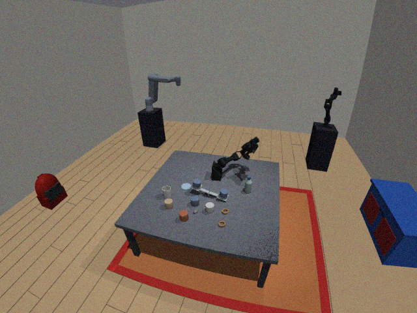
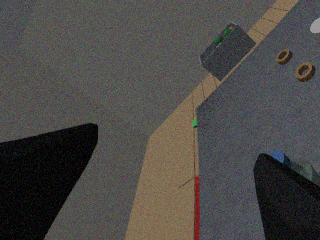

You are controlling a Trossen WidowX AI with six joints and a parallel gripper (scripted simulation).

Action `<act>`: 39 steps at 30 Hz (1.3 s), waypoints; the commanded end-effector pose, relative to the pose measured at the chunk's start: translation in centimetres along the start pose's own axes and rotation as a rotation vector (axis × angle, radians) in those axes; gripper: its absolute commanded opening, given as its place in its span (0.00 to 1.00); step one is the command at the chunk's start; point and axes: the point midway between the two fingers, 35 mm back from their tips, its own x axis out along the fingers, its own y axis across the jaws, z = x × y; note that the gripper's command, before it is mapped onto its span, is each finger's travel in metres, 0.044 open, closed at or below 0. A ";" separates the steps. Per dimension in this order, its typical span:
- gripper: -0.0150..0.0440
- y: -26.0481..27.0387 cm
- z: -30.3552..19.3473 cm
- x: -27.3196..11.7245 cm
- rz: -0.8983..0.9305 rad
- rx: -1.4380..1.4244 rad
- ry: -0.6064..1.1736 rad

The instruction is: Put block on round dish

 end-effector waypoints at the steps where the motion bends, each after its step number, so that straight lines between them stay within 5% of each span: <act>1: 0.98 0.0 0.1 0.1 -0.002 -0.002 -0.001; 21: 1.00 -3.6 11.3 9.6 -0.398 -0.396 -0.090; 39: 1.00 -13.3 23.3 12.0 -0.660 -0.755 0.227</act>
